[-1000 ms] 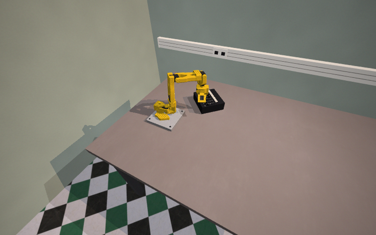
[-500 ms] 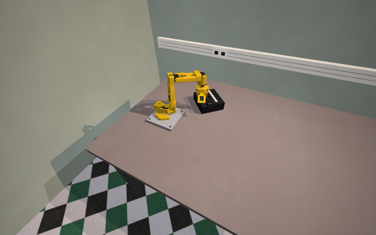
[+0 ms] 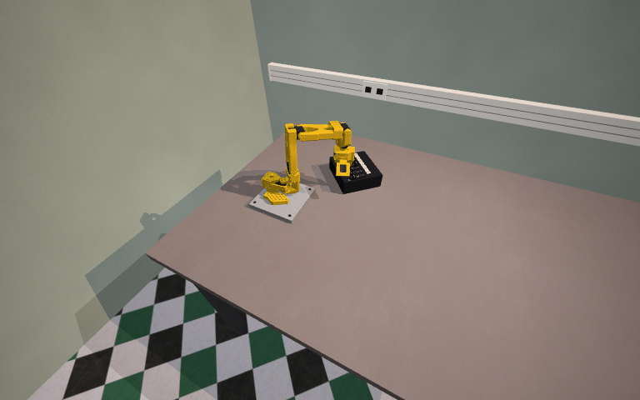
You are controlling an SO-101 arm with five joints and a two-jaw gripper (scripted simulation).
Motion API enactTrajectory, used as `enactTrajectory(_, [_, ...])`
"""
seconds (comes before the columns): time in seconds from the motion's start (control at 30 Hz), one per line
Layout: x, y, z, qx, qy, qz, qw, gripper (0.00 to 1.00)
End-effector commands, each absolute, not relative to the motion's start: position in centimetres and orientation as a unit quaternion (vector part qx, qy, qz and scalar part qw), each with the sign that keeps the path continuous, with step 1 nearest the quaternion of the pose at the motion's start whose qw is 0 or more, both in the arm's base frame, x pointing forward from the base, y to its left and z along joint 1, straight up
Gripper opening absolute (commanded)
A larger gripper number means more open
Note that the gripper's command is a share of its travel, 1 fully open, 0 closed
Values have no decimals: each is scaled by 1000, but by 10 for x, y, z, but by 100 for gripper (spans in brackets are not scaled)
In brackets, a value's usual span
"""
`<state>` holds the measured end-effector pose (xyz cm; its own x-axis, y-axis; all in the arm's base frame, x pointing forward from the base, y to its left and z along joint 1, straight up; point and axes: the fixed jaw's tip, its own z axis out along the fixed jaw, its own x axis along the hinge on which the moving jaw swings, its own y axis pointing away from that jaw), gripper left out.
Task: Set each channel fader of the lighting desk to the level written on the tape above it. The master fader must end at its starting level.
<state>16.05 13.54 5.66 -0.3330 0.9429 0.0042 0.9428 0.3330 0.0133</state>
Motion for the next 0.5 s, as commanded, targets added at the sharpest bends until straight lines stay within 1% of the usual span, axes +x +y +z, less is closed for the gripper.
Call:
enactTrajectory(0.0, [161, 133, 50, 579, 815, 0, 0, 0])
enactTrajectory(0.47, [161, 133, 41, 579, 815, 0, 0, 0])
